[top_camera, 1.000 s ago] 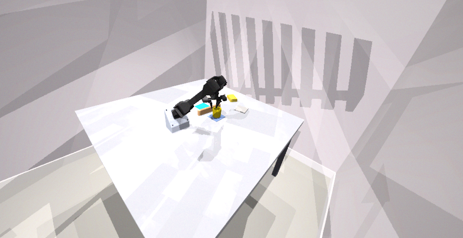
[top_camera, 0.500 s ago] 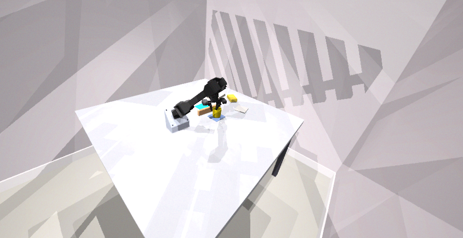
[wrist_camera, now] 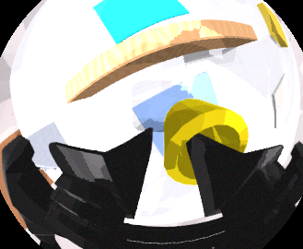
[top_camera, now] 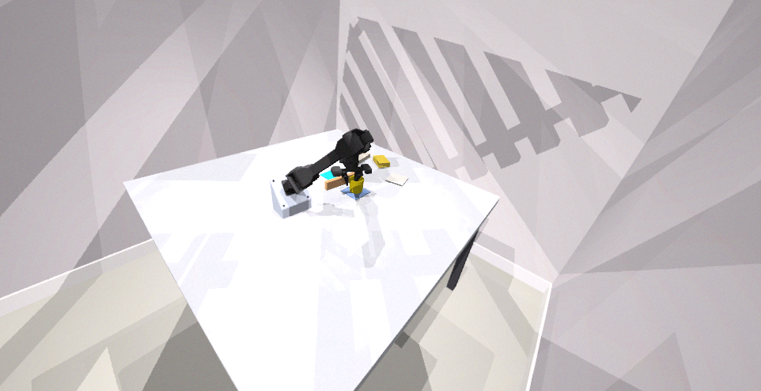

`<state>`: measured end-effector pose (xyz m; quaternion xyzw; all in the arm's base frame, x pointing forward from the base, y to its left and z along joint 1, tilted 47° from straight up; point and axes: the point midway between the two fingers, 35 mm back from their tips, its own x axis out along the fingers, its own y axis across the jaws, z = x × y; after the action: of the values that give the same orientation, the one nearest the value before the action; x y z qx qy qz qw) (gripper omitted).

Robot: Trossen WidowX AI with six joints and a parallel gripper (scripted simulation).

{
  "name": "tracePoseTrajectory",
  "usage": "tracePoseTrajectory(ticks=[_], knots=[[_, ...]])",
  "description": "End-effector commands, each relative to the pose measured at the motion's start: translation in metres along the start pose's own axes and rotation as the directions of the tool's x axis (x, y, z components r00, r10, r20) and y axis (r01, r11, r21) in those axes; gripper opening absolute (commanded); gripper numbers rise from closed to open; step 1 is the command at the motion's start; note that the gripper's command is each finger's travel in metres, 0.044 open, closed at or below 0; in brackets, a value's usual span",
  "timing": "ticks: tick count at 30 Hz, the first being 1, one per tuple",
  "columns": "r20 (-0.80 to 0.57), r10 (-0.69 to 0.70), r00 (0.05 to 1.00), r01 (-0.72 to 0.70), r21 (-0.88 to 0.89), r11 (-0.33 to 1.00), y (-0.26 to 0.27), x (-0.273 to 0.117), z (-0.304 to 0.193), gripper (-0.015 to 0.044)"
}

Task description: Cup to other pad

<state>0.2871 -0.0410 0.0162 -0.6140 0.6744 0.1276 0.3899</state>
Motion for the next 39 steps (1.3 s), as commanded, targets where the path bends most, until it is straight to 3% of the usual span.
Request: tracePoseTrajectory(ticks=[1,19,39], knots=[[0.000,0.000,1.000,0.000,0.000,1.000,0.000,0.000,0.000,0.0134],[0.000,0.000,1.000,0.000,0.000,1.000,0.000,0.000,0.000,0.0000],[-0.001,0.002,1.000,-0.002,-0.007,1.000,0.001,-0.062,0.003,0.0000]])
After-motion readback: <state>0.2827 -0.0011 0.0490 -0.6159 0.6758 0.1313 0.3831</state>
